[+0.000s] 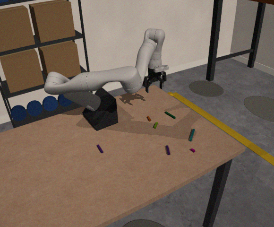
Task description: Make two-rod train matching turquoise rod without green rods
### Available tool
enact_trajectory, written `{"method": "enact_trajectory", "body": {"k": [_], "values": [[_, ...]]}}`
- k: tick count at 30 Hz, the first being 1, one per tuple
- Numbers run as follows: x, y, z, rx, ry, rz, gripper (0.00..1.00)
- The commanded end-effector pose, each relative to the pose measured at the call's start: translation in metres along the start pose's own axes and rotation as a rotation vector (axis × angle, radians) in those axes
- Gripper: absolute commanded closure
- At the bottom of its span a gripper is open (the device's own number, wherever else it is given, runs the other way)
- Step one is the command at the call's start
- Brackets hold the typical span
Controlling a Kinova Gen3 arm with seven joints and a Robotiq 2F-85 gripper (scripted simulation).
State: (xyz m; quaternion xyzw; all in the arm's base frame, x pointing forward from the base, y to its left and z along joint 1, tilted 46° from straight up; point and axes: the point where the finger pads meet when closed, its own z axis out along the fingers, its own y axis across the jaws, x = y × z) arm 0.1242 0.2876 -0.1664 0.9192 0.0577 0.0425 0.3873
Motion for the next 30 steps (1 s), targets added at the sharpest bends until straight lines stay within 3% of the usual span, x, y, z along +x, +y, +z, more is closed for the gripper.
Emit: {"method": "enact_trajectory", "body": {"k": [1,9,22,24,30], "values": [[0.003,0.000,-0.001,0.002,0.000,0.001,0.00],[0.032,-0.001,0.000,0.011,-0.003,0.000,0.00],[0.171,0.023,0.014,0.026,-0.003,0.000,0.00],[0.171,0.023,0.014,0.026,-0.003,0.000,0.00],[0.237,0.053,0.028,0.016,0.000,0.000,0.00]]}}
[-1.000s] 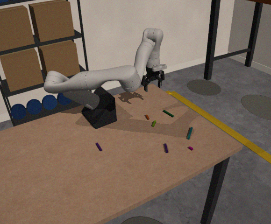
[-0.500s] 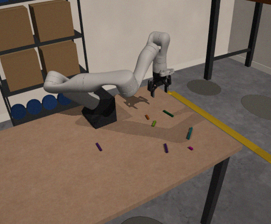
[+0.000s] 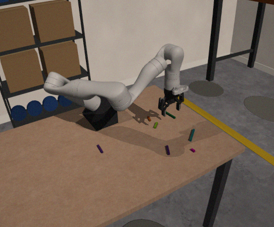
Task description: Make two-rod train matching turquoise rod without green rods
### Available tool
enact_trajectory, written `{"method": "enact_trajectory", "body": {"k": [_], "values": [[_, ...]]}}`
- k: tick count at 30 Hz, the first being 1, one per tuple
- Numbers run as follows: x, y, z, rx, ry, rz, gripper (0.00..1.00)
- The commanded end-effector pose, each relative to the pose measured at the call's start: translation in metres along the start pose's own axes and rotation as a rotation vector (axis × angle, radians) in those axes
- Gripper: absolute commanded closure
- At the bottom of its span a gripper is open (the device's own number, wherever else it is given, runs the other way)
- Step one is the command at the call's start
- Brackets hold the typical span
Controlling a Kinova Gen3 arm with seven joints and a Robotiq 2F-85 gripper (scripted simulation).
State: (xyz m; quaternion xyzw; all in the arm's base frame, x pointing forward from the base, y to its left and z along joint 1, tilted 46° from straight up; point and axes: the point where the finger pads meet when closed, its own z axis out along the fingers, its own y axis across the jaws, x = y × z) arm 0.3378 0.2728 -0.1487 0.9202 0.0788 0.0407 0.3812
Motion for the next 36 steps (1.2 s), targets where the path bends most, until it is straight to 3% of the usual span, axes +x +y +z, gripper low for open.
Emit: {"method": "enact_trajectory", "body": {"k": [1,8,36], "values": [[0.035,0.021,0.006,0.000,-0.013,0.040,0.00],[0.066,0.043,0.015,-0.010,-0.013,0.040,0.00],[0.067,0.044,0.016,-0.010,-0.013,0.040,0.00]]}}
